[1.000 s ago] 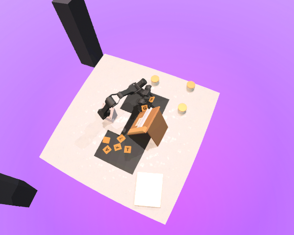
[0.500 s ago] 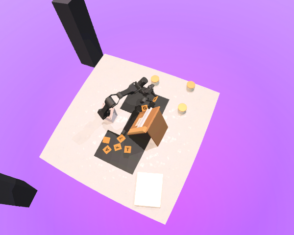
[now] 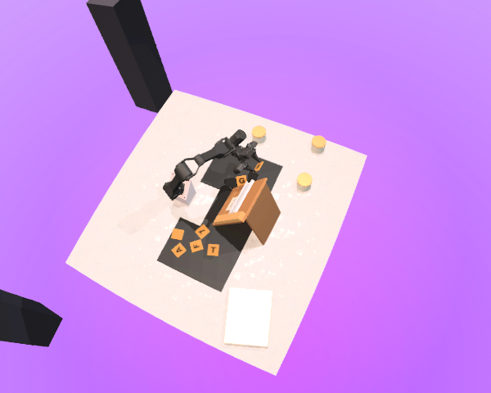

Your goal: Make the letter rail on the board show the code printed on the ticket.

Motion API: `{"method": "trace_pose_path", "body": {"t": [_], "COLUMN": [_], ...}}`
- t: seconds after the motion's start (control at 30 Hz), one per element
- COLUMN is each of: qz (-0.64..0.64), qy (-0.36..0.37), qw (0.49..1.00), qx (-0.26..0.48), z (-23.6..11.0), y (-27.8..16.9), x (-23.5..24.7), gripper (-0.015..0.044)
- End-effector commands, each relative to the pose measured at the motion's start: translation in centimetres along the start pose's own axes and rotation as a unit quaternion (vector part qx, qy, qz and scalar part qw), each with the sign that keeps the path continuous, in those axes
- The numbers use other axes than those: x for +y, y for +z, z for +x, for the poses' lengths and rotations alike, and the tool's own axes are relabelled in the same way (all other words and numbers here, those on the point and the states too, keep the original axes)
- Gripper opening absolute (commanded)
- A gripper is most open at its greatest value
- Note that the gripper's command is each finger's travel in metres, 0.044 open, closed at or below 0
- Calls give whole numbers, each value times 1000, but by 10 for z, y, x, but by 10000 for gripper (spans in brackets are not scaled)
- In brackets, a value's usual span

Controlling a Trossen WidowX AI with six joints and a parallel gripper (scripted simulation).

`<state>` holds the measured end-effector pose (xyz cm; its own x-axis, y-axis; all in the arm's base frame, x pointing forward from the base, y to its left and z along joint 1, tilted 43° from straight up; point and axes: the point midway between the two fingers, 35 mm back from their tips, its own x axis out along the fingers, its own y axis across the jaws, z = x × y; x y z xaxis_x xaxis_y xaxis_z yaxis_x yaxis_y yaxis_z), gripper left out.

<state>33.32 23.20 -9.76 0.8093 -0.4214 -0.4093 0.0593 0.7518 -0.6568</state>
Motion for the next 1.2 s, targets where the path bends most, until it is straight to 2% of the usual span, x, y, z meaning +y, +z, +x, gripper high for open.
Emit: {"method": "trace_pose_path", "body": {"t": [0.0,1.17], "qz": [-3,-4], "qy": [-2,-2], "qw": [1000,1000], "qx": [0,0], "z": [0,0], "y": [-1,-1], "x": [-3,-20], "gripper": [0,0]}}
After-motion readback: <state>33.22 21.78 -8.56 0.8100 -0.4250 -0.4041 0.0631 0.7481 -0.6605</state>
